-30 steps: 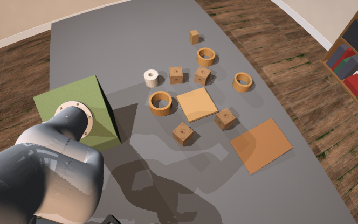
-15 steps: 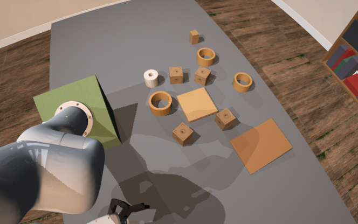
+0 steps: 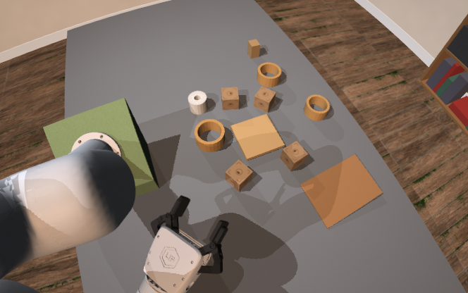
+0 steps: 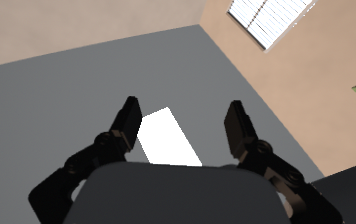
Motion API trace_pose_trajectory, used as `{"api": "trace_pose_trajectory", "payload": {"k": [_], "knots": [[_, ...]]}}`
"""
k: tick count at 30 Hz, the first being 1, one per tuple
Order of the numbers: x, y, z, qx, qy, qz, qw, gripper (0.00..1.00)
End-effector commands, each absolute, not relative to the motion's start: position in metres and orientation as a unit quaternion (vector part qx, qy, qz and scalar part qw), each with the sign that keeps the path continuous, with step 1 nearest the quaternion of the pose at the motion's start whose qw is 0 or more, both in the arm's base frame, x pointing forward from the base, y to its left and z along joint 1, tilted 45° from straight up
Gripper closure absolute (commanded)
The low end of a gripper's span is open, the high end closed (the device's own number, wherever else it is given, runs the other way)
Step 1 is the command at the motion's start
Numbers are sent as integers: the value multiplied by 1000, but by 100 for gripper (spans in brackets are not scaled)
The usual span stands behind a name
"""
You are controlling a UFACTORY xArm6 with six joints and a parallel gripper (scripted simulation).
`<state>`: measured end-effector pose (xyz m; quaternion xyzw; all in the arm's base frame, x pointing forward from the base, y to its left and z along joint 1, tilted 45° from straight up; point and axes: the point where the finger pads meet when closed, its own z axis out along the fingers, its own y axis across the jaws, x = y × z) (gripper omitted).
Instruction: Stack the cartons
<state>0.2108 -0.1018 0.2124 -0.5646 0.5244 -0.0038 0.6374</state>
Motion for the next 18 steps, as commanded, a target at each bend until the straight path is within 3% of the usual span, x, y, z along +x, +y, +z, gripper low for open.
{"api": "trace_pose_trajectory", "payload": {"k": [1,11,14,18], "knots": [[247,-92,189,-664,492,49,561,0],[334,-42,221,-818,370,24,440,0],[347,-42,217,-830,359,25,425,0],[397,-44,194,-892,292,14,343,0]]}}
